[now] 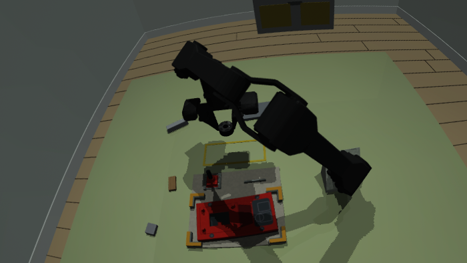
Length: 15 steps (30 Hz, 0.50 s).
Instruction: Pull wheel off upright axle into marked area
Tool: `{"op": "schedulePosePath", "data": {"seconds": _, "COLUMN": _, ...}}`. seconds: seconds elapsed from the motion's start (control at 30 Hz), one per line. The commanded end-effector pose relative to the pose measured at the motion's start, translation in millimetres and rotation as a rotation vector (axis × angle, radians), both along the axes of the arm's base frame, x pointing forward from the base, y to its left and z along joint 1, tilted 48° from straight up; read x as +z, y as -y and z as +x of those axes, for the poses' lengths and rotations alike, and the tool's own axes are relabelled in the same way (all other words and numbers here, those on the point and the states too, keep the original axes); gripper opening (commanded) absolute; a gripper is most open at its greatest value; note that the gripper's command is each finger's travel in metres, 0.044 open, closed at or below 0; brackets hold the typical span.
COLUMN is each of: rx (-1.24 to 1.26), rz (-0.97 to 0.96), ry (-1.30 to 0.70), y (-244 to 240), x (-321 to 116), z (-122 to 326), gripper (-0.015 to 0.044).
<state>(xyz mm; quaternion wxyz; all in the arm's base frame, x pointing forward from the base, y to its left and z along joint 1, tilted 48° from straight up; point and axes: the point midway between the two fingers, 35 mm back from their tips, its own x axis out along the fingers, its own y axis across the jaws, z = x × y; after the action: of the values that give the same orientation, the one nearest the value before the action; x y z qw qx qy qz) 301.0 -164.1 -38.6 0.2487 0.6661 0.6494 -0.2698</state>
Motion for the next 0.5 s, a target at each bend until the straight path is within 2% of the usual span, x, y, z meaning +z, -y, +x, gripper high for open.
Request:
{"op": "schedulePosePath", "data": {"seconds": 0.0, "rx": 0.008, "rz": -0.002, "ry": 0.003, "y": 1.2, "x": -4.5, "z": -2.8, "gripper": 0.0000}}
{"op": "schedulePosePath", "data": {"seconds": 0.47, "rx": 0.007, "rz": -0.002, "ry": 0.003, "y": -23.9, "x": -29.4, "z": -0.5, "gripper": 0.0000}}
